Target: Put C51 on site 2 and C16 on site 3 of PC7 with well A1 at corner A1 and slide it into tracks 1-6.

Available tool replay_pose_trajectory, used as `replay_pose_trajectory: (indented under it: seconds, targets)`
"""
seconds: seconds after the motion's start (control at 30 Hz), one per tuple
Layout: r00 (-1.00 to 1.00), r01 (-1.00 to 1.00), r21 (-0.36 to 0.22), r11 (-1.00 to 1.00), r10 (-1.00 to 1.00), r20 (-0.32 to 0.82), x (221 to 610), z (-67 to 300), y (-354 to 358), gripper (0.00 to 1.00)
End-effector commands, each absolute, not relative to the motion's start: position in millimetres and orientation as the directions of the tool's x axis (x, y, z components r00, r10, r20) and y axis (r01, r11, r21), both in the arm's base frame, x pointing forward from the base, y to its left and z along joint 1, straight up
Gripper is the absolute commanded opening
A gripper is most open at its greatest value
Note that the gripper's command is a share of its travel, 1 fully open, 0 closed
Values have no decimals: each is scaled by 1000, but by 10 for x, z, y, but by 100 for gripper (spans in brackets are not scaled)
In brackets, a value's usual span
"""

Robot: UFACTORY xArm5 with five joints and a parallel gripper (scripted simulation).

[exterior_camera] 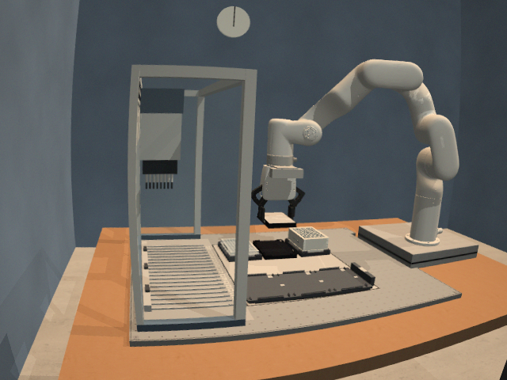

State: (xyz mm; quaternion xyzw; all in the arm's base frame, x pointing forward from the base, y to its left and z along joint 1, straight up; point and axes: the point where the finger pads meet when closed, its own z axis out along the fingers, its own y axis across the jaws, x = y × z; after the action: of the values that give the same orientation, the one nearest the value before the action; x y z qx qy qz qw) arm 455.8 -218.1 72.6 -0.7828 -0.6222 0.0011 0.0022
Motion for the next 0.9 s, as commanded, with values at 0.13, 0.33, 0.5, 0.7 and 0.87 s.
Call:
replay_pose_trajectory:
  seconds: [0.13, 0.33, 0.5, 0.7, 0.87]
  targets:
    - [226, 974, 0, -226, 974, 0, 4572, 887, -2188, 0]
    - [226, 974, 0, -226, 974, 0, 4572, 971, -2188, 0]
    - [226, 974, 0, -226, 974, 0, 4572, 1037, -2188, 0]
    - [226, 974, 0, -226, 974, 0, 4572, 1048, -2188, 0]
    - [215, 977, 0, -215, 977, 0, 4601, 1048, -2147, 0]
